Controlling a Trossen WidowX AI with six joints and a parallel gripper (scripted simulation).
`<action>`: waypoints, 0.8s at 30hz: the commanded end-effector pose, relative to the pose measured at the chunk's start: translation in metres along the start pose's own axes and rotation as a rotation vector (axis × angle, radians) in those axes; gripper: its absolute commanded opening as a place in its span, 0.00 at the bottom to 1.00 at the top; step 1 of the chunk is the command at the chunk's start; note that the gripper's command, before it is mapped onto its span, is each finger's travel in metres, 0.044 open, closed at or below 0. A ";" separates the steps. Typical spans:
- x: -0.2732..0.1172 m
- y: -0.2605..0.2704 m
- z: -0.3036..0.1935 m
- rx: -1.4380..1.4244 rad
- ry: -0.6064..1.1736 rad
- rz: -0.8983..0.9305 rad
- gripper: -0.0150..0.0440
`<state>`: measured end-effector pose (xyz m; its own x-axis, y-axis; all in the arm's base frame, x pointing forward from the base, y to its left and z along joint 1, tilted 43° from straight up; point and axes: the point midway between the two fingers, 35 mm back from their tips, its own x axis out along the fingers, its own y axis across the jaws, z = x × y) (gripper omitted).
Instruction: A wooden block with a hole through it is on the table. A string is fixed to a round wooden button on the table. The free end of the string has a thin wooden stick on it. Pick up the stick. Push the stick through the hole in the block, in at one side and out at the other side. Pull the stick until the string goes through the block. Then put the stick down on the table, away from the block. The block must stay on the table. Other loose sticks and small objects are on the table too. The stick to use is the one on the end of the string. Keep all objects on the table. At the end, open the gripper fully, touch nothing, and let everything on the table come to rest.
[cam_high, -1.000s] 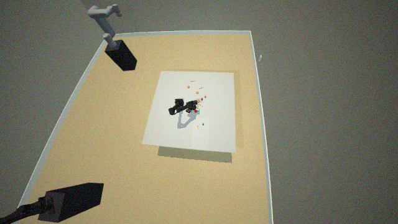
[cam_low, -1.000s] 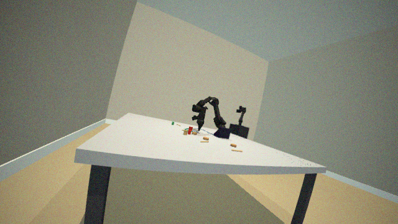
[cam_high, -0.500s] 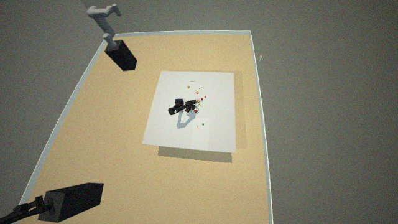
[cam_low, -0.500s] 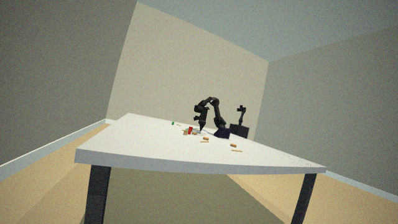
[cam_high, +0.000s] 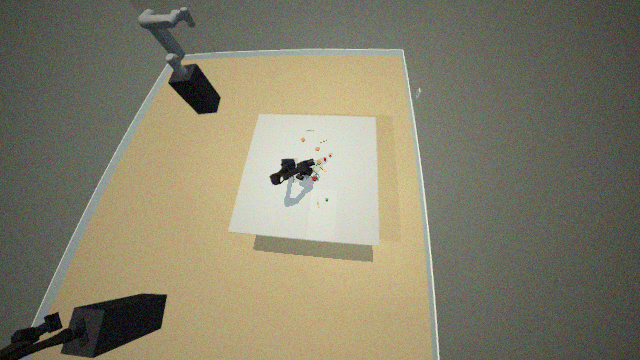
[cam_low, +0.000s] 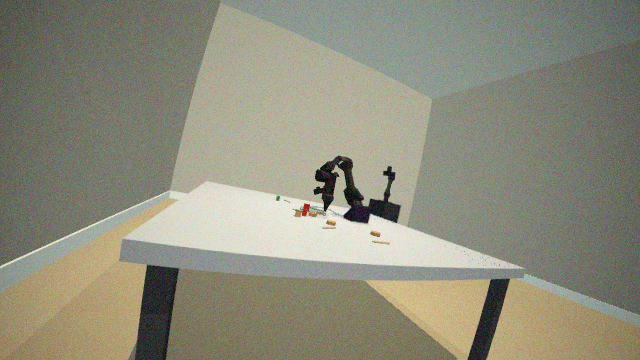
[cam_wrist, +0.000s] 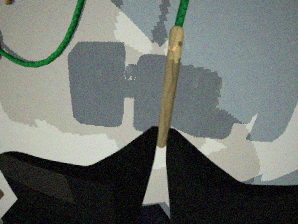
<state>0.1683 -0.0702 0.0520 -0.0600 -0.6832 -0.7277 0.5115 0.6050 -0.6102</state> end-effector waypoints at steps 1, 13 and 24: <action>0.000 -0.001 -0.007 -0.003 0.004 0.001 0.25; 0.000 -0.009 -0.018 -0.045 0.002 -0.007 0.25; 0.008 -0.011 -0.028 -0.047 0.002 0.017 0.25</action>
<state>0.1458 -0.0686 0.0496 -0.0545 -0.6831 -0.7283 0.4719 0.6252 -0.6217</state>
